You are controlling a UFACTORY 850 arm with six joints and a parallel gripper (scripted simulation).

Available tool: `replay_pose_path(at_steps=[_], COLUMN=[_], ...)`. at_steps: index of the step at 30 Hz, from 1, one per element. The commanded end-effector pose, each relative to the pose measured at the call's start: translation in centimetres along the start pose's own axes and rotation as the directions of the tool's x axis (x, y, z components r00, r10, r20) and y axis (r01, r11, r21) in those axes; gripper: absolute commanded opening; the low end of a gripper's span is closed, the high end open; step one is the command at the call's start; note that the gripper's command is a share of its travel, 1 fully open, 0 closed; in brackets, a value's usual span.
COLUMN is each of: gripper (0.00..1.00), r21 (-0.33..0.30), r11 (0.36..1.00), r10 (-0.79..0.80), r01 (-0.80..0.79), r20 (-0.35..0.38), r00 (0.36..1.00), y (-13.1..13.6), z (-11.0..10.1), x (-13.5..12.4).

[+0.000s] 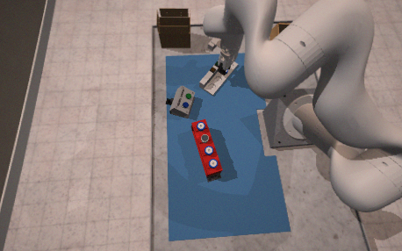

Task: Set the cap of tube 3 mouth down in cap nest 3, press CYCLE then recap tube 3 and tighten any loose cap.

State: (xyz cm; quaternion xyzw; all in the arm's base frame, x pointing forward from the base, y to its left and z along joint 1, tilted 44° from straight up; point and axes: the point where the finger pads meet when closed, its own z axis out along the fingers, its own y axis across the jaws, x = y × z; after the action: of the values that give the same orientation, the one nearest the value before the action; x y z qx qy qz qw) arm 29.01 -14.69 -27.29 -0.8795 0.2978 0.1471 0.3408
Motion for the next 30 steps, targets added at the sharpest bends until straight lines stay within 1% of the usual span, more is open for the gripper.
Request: replay_pose_path(at_steps=[1,30], gripper=[0.0,0.0], r21=[0.0,0.0], r11=[1.0,1.0], r10=[0.0,0.0], r01=[0.0,0.0], r20=[-0.002,-0.002], r00=[1.0,1.0], y=[0.0,0.02], z=[-0.07,0.93], x=[0.09,0.04])
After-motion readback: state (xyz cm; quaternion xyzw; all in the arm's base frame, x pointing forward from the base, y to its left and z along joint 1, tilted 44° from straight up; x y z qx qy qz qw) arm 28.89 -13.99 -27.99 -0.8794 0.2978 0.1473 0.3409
